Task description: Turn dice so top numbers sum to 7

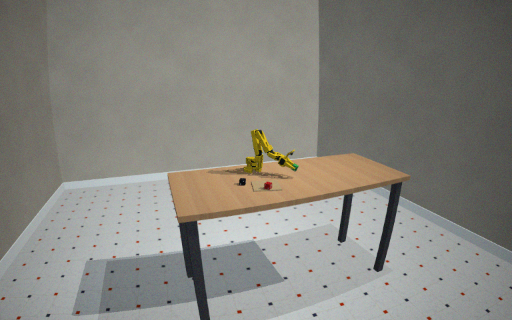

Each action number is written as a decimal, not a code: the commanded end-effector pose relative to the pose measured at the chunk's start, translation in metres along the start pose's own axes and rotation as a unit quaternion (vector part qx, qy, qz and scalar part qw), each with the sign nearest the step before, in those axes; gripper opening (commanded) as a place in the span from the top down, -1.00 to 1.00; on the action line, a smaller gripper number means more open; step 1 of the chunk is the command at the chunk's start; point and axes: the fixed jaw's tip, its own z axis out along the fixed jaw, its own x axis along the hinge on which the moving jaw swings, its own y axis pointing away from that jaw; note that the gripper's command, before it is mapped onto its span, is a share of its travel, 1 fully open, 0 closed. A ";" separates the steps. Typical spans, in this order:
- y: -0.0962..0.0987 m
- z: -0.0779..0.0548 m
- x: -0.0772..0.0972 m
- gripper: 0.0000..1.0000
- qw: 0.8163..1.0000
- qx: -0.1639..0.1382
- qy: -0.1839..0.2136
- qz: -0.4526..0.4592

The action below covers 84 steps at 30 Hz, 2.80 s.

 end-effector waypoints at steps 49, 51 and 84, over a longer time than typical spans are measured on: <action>0.003 0.007 0.012 1.00 1.000 -0.005 -0.014 -0.008; 0.003 0.007 0.012 1.00 1.000 -0.005 -0.014 -0.008; 0.003 0.011 0.023 1.00 1.000 -0.005 -0.014 -0.008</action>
